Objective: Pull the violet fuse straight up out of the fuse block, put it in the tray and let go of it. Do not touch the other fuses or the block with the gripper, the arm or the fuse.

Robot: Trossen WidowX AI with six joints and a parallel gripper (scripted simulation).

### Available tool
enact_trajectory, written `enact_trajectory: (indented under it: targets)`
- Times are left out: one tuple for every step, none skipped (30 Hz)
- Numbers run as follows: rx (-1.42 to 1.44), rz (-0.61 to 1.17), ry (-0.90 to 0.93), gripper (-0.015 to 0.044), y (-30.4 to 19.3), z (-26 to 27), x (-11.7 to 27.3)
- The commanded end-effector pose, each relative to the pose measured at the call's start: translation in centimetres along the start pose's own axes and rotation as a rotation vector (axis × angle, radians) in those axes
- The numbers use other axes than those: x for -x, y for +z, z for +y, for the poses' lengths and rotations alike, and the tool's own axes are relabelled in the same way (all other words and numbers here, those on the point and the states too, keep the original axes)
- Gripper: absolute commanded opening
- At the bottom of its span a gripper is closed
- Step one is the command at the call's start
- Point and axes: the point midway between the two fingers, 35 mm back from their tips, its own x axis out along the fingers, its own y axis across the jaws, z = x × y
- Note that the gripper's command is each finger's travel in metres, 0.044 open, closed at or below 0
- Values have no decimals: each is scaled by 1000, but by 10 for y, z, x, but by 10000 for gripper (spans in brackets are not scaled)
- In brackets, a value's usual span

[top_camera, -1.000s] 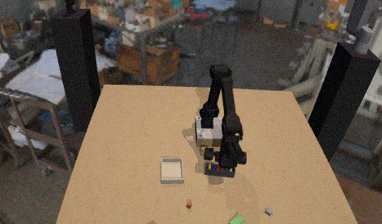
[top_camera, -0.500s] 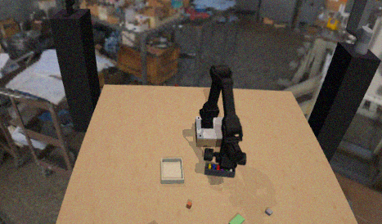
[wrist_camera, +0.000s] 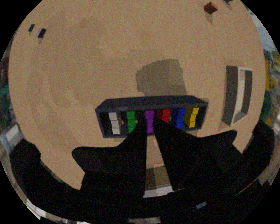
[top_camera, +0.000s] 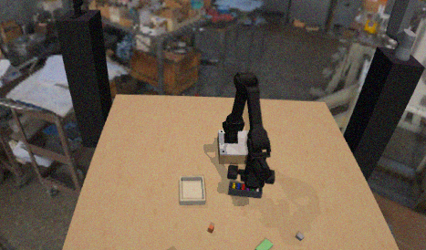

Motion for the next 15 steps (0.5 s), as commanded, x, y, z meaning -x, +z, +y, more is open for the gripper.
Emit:
enact_trajectory:
  targets:
    - [1,0,0,0,0,0,2]
    - [1,0,0,0,0,0,3]
    - [1,0,0,0,0,0,3]
    - [1,0,0,0,0,0,4]
    - [1,0,0,0,0,0,4]
    - [1,0,0,0,0,0,5]
    - [1,0,0,0,0,0,5]
    - [1,0,1,0,0,0,6]
    - [1,0,1,0,0,0,6]
    - [1,0,1,0,0,0,7]
    - [1,0,1,0,0,0,7]
    - [1,0,1,0,0,0,8]
    - [2,0,1,0,0,0,8]
    - [2,0,1,0,0,0,9]
    - [2,0,1,0,0,0,9]
